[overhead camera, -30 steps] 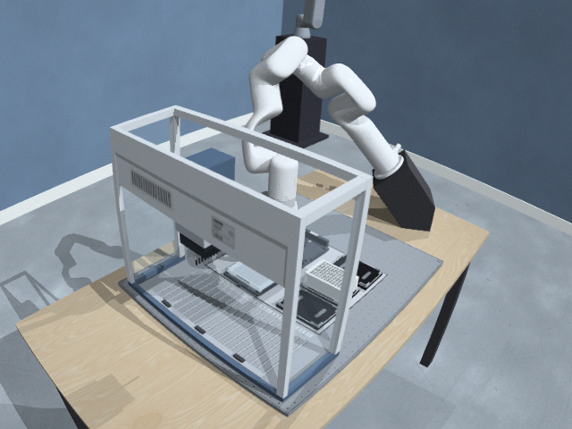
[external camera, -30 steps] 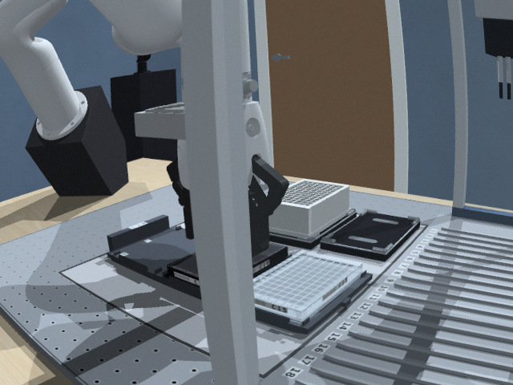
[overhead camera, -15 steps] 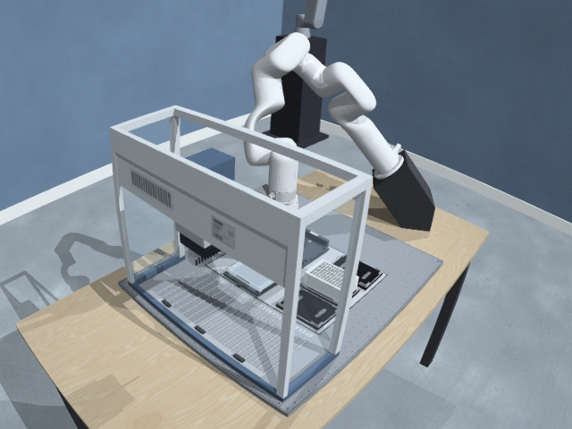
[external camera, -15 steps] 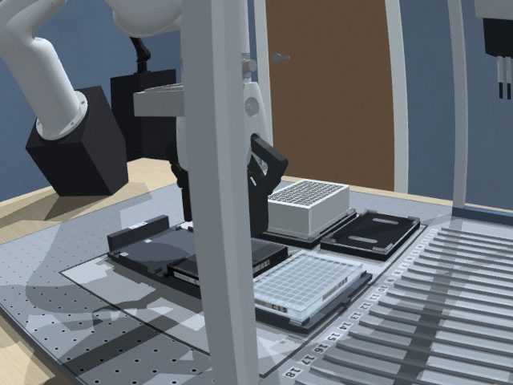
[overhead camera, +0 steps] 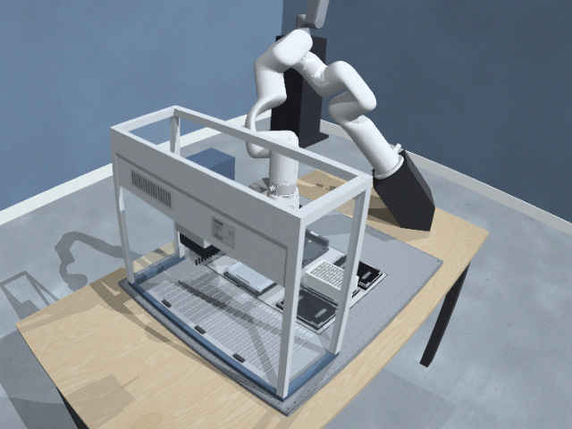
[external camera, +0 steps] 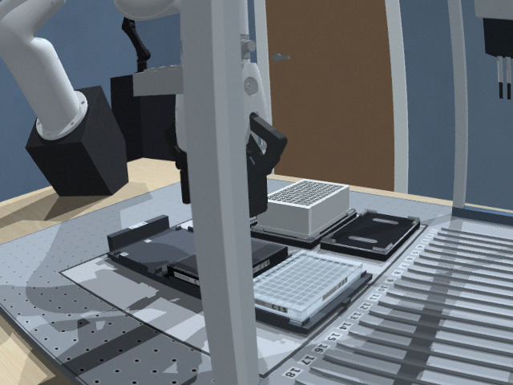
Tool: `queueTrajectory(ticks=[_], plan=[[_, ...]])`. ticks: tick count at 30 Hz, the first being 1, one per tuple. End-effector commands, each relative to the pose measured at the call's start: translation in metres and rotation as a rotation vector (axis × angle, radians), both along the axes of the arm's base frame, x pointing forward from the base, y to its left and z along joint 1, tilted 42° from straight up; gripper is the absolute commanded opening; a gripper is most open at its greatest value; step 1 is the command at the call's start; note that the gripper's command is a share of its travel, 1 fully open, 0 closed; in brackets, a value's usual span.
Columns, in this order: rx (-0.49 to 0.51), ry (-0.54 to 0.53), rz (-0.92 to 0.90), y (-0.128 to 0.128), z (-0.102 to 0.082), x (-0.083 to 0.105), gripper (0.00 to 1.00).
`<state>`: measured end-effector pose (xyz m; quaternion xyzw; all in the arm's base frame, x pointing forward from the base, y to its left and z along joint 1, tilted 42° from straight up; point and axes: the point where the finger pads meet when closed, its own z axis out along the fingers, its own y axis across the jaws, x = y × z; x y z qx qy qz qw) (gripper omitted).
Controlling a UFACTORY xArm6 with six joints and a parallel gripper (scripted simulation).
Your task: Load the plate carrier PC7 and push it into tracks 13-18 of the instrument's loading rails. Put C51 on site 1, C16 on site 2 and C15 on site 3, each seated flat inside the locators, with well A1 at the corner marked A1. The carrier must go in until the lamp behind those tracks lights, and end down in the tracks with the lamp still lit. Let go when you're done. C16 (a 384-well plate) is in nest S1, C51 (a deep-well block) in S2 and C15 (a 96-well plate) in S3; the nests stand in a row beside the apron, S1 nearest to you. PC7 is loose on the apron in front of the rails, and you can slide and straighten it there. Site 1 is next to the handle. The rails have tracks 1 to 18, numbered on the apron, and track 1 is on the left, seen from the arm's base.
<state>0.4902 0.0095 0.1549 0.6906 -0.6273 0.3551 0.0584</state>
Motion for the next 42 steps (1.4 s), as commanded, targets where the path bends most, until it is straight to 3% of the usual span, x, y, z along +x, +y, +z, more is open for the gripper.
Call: queueTrajectory(ticks=[1,25,42], plan=[[0.001,-0.002,0.001,0.004,0.006,-0.002,1.00],[0.001,-0.003,0.001,0.024,0.033,-0.018,1.00],[-0.012,0.014,0.024,0.030,0.033,-0.019,1.00]])
